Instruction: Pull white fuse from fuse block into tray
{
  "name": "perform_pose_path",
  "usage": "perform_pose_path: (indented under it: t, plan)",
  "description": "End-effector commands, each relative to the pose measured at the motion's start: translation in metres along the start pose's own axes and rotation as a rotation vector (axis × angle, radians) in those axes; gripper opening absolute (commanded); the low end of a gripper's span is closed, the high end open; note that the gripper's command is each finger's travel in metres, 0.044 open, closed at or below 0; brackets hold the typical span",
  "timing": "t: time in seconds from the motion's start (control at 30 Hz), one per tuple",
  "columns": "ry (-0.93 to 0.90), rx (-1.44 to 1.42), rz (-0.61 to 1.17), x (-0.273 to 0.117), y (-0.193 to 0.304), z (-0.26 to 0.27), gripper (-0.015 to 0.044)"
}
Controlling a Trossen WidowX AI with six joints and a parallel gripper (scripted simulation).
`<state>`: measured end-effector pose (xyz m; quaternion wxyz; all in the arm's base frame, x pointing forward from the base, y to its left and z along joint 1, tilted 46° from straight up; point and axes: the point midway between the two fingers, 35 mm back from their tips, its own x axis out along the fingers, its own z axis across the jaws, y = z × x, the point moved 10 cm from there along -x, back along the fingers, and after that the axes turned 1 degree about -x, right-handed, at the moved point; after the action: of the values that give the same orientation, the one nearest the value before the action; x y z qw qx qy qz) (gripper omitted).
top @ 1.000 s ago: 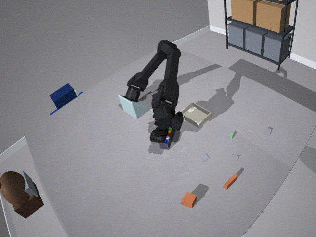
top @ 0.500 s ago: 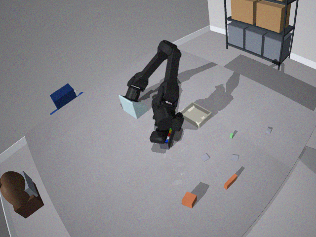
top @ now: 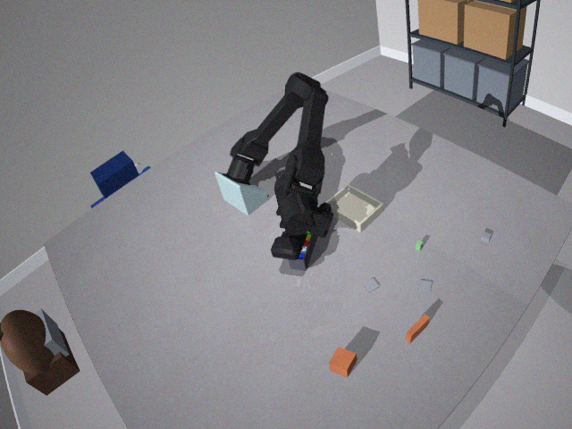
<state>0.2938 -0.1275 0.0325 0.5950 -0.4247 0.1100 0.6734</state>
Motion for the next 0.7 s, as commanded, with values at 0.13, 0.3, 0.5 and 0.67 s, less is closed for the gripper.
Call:
perform_pose_path:
  t: [0.13,0.3,0.5,0.67]
  plan:
    - [0.003,-0.004,-0.001,-0.0052,0.0001,-0.0007,0.0]
    - [0.003,-0.003,-0.001,-0.0077,0.0001,-0.0008,0.0]
    - [0.003,-0.003,-0.002,-0.0106,0.0,-0.0008,0.0]
    - [0.003,-0.002,-0.002,-0.0131,0.0,-0.0009,0.0]
